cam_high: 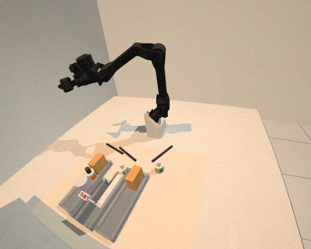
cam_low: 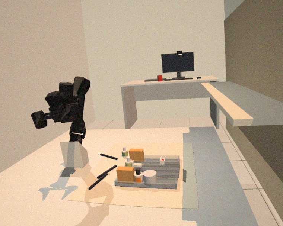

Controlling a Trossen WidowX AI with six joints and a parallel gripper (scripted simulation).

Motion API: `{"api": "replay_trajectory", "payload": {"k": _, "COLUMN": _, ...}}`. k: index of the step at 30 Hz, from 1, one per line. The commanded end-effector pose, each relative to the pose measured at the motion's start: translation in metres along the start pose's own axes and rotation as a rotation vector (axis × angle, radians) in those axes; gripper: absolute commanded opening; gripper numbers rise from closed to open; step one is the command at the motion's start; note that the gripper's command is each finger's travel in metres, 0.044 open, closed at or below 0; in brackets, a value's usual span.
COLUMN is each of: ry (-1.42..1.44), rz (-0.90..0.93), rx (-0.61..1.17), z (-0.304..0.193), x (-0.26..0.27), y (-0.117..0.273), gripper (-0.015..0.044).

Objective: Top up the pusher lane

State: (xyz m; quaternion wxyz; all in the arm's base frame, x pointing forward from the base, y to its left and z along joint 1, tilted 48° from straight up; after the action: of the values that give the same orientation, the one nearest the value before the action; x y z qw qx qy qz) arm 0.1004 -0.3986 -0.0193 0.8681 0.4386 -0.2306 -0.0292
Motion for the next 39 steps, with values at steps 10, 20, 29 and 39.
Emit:
{"api": "replay_trajectory", "payload": {"k": 10, "ry": 0.541, "rz": 0.245, "rx": 0.602, "z": -0.108, "x": 0.108, "y": 0.100, "gripper": 0.0440}}
{"api": "replay_trajectory", "payload": {"k": 20, "ry": 0.886, "rz": 0.414, "rx": 1.047, "z": -0.185, "x": 0.133, "y": 0.210, "gripper": 0.0440}}
{"api": "replay_trajectory", "payload": {"k": 29, "ry": 1.119, "rz": 0.535, "rx": 1.443, "z": -0.232, "x": 0.125, "y": 0.318, "gripper": 0.0440}}
{"api": "replay_trajectory", "payload": {"k": 39, "ry": 1.148, "rz": 0.549, "rx": 1.504, "z": -0.240, "x": 0.121, "y": 0.335, "gripper": 0.0440}}
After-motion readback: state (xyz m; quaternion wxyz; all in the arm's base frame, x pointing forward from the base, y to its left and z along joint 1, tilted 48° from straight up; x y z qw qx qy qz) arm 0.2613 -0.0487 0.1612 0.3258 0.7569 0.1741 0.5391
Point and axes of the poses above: the point midway between the two fingers, 35 mm back from their tips, its own y axis back along the fingers, its own x axis across the jaws, z = x × y, the point moved 10 cm from there along y, back along the fingers, and after that the axes turned 15 degrees about -y, right-handed, at the moved point
